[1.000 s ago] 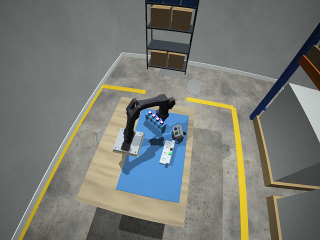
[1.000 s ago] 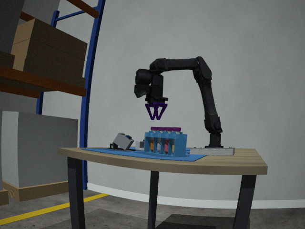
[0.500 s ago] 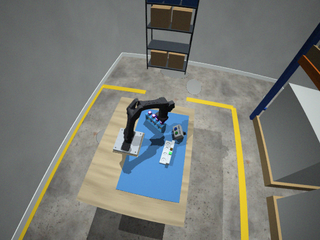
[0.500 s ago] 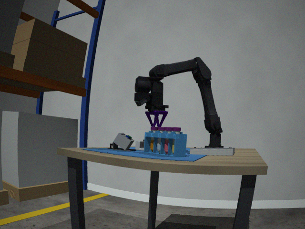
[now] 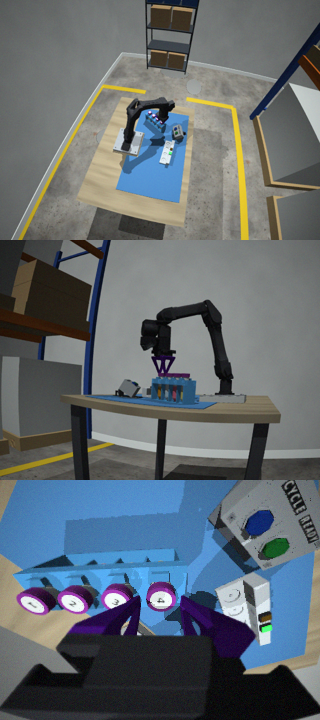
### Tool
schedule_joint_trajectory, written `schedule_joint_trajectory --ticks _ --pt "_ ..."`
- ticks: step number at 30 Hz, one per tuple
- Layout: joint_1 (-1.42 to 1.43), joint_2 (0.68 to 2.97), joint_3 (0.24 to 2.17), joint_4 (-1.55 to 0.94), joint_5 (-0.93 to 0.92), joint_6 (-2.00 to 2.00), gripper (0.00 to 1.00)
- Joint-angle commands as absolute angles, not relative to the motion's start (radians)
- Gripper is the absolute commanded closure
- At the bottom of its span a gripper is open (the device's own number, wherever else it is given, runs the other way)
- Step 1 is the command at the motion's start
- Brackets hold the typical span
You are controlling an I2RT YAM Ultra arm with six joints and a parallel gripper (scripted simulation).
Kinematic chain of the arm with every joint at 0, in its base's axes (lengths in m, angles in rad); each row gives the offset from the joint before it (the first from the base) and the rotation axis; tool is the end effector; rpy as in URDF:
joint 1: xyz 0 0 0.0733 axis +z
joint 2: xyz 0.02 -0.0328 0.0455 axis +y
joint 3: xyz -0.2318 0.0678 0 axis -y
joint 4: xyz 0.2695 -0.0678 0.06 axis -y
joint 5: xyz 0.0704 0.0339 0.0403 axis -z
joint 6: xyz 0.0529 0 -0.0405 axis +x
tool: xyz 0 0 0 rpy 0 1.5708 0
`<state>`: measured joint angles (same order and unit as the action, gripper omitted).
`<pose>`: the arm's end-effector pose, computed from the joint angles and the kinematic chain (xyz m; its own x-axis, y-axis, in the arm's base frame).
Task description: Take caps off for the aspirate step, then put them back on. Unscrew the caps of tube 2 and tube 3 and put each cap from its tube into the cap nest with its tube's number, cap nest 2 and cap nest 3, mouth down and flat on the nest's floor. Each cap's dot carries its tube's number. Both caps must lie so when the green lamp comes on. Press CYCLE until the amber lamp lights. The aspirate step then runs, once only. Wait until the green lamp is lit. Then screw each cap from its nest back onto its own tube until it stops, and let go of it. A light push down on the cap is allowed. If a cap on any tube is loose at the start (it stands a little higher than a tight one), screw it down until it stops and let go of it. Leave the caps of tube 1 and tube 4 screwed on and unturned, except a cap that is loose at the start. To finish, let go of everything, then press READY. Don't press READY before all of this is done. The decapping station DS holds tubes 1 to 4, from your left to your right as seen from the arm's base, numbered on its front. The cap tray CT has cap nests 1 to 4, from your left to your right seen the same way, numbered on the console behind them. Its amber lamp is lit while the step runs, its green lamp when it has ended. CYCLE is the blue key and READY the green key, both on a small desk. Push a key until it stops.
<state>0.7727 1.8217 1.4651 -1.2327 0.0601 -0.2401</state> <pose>0.2510 0.2418 0.1823 -0.5295 -0.8477 0.0323 -0.8478 0.5275 -0.0539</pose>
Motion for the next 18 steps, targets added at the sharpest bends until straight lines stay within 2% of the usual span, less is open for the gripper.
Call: schedule_joint_trajectory --ticks 1,18 --pt "0.772 1.816 1.467 -1.220 0.059 -0.243 0.51" --pt "0.770 1.824 1.447 -1.193 0.059 -0.245 0.51"
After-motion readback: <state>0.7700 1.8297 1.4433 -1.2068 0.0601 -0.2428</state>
